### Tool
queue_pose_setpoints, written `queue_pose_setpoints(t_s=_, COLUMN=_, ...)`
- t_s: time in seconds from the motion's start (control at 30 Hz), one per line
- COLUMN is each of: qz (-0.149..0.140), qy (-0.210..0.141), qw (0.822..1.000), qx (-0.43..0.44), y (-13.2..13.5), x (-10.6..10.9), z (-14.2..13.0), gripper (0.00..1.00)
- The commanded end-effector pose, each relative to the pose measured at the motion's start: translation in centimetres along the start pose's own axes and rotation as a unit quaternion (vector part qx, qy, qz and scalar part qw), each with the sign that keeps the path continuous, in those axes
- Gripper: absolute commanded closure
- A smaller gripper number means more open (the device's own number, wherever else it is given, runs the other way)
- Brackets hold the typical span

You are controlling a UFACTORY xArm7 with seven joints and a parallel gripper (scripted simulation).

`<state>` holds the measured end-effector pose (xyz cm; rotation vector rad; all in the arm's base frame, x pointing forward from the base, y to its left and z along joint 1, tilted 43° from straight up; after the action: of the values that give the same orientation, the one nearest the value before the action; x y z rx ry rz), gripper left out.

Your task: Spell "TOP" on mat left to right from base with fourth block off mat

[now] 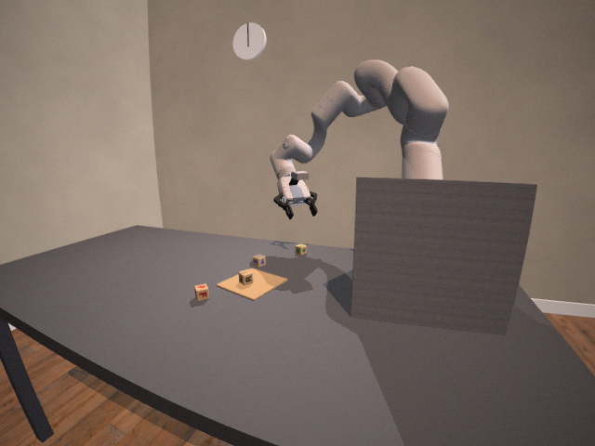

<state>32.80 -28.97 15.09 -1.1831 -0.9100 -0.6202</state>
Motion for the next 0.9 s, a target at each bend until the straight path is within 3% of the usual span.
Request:
queue_pose_setpoints(t_s=0.0, qz=0.026, qy=-0.065, qw=0.998, qx=0.005, y=-1.4, x=-0.1, z=-0.5, gripper=0.00)
queue_pose_setpoints(t_s=0.13, qz=0.035, qy=-0.093, qw=0.995, qx=0.010, y=-1.9, x=-0.1, z=-0.7, gripper=0.00)
queue_pose_setpoints(t_s=0.17, qz=0.042, qy=-0.119, qw=0.992, qx=0.016, y=-2.2, x=-0.1, z=-0.8, gripper=0.00)
queue_pose_setpoints(t_s=0.3, qz=0.042, qy=-0.123, qw=0.991, qx=0.017, y=-2.2, x=-0.1, z=-0.8, gripper=0.00)
queue_pose_setpoints(t_s=0.37, qz=0.050, qy=-0.171, qw=0.983, qx=0.032, y=-2.5, x=-0.1, z=-0.9, gripper=0.00)
queue_pose_setpoints(t_s=0.5, qz=0.052, qy=-0.188, qw=0.980, qx=0.038, y=-2.5, x=0.0, z=-0.9, gripper=0.00)
queue_pose_setpoints(t_s=0.53, qz=0.053, qy=-0.218, qw=0.973, qx=0.051, y=-2.5, x=0.0, z=-0.9, gripper=0.00)
queue_pose_setpoints(t_s=0.6, qz=0.053, qy=-0.220, qw=0.973, qx=0.052, y=-2.5, x=0.0, z=-0.9, gripper=0.00)
queue_pose_setpoints(t_s=0.63, qz=0.052, qy=-0.245, qw=0.966, qx=0.064, y=-2.3, x=0.1, z=-0.7, gripper=0.00)
queue_pose_setpoints(t_s=0.7, qz=0.051, qy=-0.251, qw=0.964, qx=0.067, y=-2.2, x=0.1, z=-0.7, gripper=0.00)
queue_pose_setpoints(t_s=0.73, qz=0.049, qy=-0.273, qw=0.958, qx=0.079, y=-1.9, x=0.2, z=-0.4, gripper=0.00)
queue_pose_setpoints(t_s=0.87, qz=0.048, qy=-0.279, qw=0.955, qx=0.083, y=-1.8, x=0.2, z=-0.4, gripper=0.00)
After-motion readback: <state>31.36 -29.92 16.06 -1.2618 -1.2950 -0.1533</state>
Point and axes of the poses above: the point where the finger pads meet when closed, its own x axis back along the fingers, its own y axis across the jaws, z = x × y, the point moved 2 cm from there along x, back along the fingers, and after that the axes turned 6 degrees about -x, right-handed, at the moved point
